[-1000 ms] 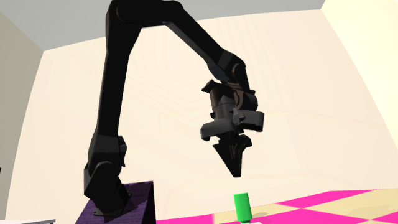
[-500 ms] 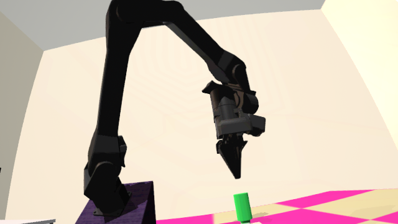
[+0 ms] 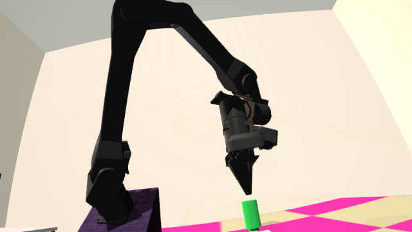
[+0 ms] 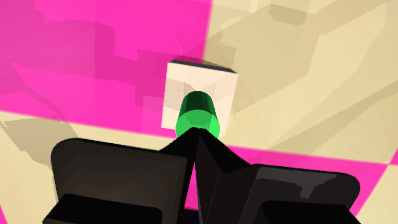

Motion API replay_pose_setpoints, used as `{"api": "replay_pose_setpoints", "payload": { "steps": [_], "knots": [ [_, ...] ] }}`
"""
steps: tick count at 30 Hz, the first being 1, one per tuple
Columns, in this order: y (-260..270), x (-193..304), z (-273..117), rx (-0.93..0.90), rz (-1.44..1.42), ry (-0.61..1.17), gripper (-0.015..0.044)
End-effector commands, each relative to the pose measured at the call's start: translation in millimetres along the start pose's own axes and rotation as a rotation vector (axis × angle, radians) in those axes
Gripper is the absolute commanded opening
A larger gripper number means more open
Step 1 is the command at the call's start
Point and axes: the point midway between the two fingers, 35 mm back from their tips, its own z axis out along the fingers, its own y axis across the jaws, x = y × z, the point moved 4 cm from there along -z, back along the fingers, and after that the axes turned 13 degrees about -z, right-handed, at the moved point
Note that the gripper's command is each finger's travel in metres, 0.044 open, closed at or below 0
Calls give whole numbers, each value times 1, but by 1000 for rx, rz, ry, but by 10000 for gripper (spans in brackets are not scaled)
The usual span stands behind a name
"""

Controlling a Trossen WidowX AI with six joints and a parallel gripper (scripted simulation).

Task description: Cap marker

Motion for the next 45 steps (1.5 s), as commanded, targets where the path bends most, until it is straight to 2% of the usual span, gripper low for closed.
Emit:
{"api": "replay_pose_setpoints", "payload": {
  "steps": [1, 11, 19, 25, 30, 45],
  "knots": [
    [0, 2, 7, 7, -10, 2, 0],
    [0, 2, 21, 8, -9, 2, 0],
    [0, -1, 14, 1, -2, -5, 0],
    [2, -2, -64, -3, -4, -5, 0],
    [2, -1, -74, -2, -4, -5, 0],
    [2, -1, -74, -2, -4, -5, 394]
  ]
}}
